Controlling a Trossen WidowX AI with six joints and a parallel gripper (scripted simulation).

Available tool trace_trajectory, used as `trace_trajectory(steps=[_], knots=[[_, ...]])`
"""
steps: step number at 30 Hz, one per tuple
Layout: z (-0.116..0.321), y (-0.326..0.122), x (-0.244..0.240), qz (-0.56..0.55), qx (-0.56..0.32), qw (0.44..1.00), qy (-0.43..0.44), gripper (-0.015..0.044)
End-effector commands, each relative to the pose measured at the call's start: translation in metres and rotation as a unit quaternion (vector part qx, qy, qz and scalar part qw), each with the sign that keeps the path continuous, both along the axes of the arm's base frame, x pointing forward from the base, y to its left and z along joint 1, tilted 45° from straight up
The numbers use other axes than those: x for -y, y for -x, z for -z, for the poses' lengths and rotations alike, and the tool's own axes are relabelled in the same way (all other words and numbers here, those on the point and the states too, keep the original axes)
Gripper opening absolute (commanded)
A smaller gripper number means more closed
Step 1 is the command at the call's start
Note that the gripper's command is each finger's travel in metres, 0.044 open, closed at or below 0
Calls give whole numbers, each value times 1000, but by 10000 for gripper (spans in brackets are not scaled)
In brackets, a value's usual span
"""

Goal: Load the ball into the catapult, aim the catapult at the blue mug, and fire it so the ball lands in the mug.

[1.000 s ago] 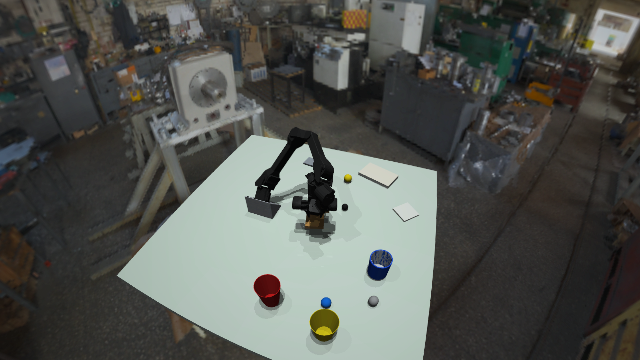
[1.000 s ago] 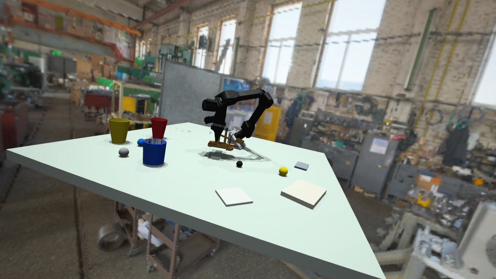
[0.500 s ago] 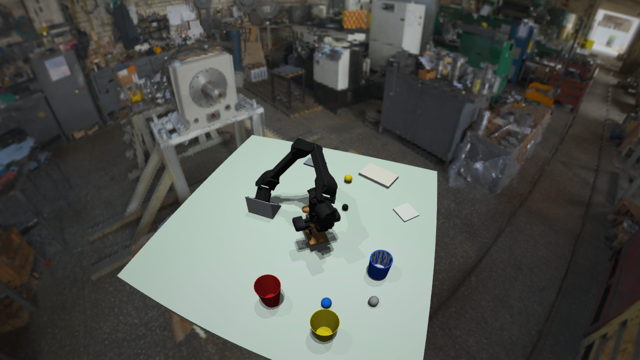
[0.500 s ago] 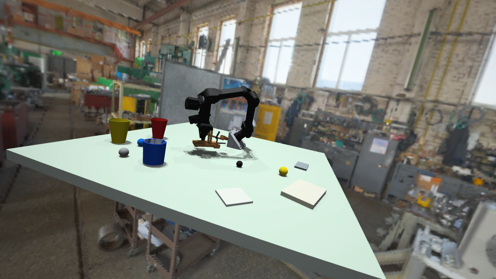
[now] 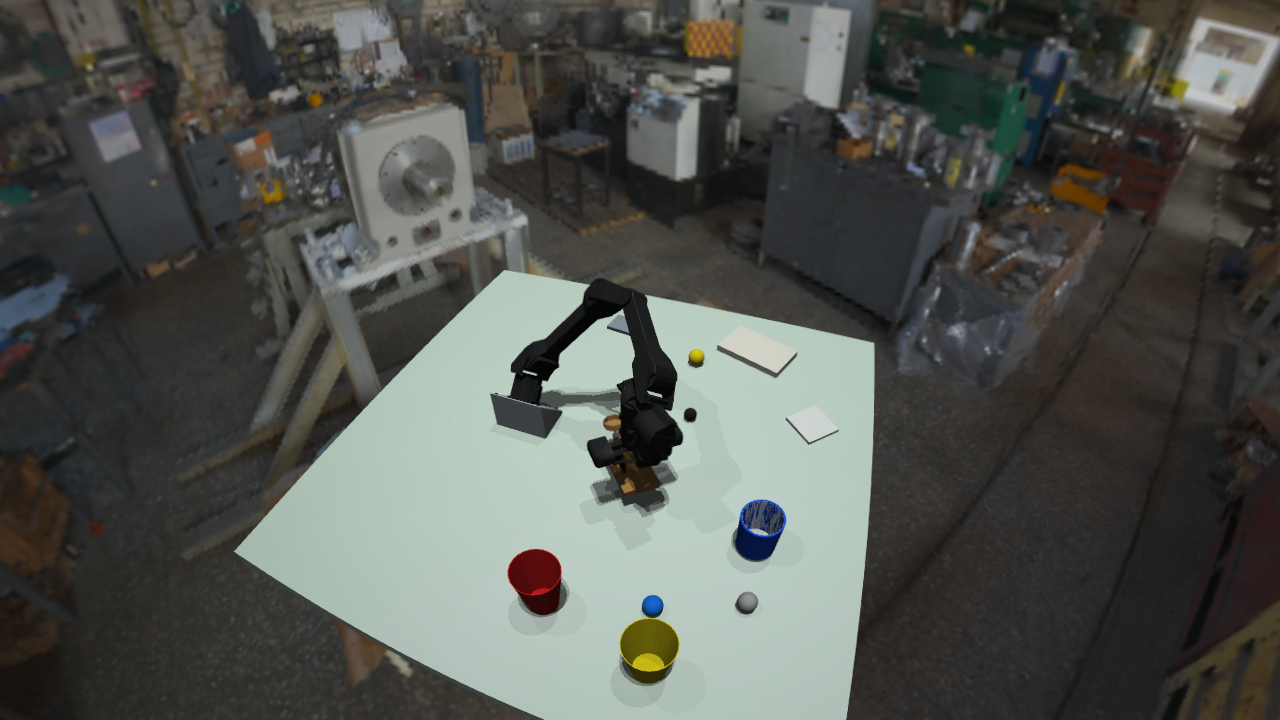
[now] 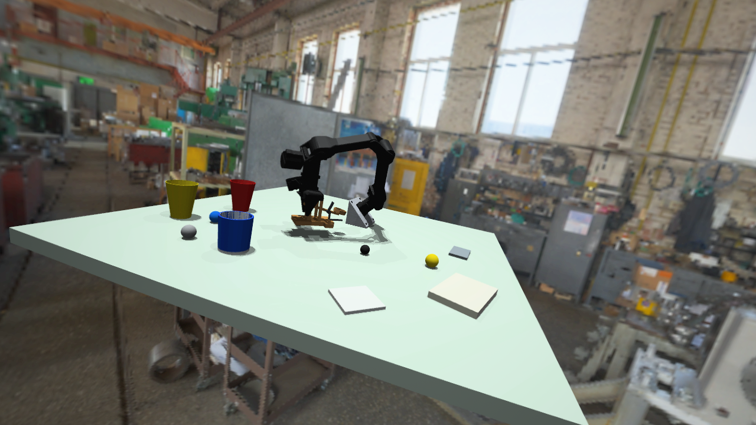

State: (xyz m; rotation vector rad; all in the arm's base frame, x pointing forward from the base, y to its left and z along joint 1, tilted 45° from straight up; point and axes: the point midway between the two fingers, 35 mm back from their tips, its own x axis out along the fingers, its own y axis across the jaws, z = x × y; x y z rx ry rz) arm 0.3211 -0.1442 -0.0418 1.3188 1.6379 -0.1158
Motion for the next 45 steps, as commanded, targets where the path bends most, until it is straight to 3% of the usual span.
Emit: trace_trajectory(steps=[1,28,45], knots=[[4,-1,-3,5,0,1000,-2,0],[25,-4,-25,-1,0,1000,0,0],[12,-5,-10,0,0,1000,1,440]])
